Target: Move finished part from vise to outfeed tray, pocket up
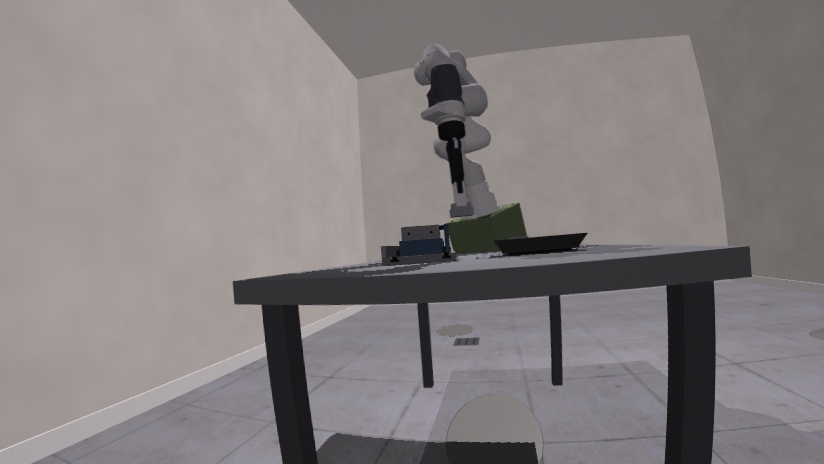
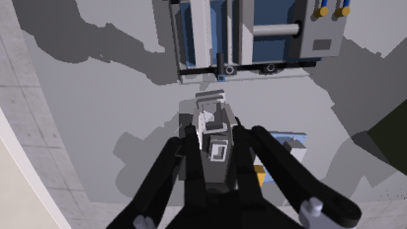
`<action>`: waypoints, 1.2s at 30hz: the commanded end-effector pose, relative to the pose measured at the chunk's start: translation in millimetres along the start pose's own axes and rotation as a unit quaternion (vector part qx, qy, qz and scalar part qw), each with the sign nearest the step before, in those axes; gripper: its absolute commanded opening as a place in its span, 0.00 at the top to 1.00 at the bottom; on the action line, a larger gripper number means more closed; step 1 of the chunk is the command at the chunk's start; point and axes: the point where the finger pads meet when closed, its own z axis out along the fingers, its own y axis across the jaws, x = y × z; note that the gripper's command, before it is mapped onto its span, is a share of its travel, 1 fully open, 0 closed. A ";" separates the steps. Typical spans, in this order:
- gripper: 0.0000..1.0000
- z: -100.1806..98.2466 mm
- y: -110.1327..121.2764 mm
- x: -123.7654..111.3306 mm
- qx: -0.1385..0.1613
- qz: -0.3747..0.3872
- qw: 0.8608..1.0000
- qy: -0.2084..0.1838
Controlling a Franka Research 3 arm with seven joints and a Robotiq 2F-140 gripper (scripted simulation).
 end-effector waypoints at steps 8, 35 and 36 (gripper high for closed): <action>1.00 -3.1 -24.1 -89.4 0.004 0.080 0.997 0.015; 1.00 -4.7 -19.3 -253.3 0.011 0.115 0.993 0.012; 1.00 -4.7 -19.3 -253.3 0.011 0.115 0.993 0.012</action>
